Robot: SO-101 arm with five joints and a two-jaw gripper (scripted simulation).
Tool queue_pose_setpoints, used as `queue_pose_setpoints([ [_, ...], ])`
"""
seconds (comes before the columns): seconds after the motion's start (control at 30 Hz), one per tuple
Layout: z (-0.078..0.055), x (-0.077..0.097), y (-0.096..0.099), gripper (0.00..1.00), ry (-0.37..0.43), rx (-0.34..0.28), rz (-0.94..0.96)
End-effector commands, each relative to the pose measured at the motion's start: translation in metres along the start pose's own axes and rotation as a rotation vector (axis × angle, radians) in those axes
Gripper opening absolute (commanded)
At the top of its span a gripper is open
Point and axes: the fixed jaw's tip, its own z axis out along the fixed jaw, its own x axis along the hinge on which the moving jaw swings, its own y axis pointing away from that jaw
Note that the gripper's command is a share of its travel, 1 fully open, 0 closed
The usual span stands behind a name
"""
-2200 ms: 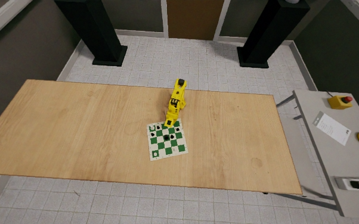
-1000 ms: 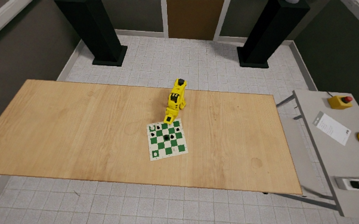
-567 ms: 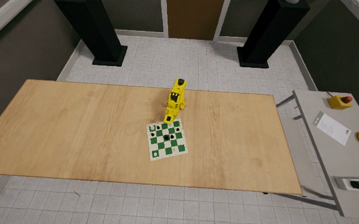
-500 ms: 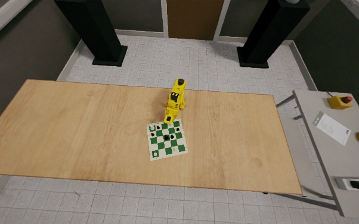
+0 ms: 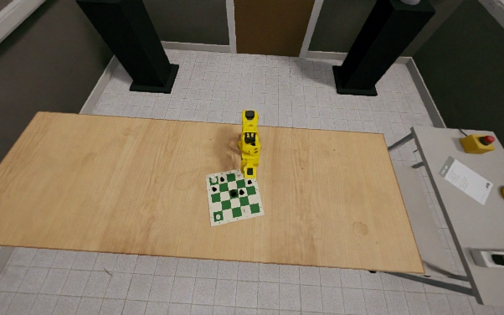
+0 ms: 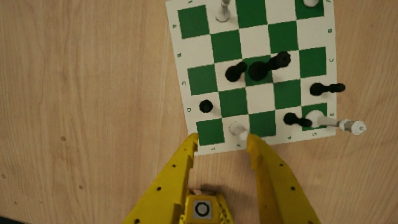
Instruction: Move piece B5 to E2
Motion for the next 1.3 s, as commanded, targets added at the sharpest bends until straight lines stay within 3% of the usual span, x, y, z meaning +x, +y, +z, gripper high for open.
queue_pose_setpoints([
  [0.0,-0.004,-0.008,0.03,0.24,0.055,-0.081,-0.171],
  [0.33,-0.013,-0.003,0.109,0.36,0.152,-0.242,-0.593],
  [0.4,-0.013,-0.003,0.109,0.36,0.152,-0.242,-0.593],
  [0.53,-0.015,0.003,0.127,0.39,0.171,-0.273,-0.687],
  [0.7,-0.016,0.006,0.134,0.4,0.179,-0.285,-0.729],
  [1.27,-0.016,0.006,0.135,0.4,0.179,-0.285,-0.73],
])
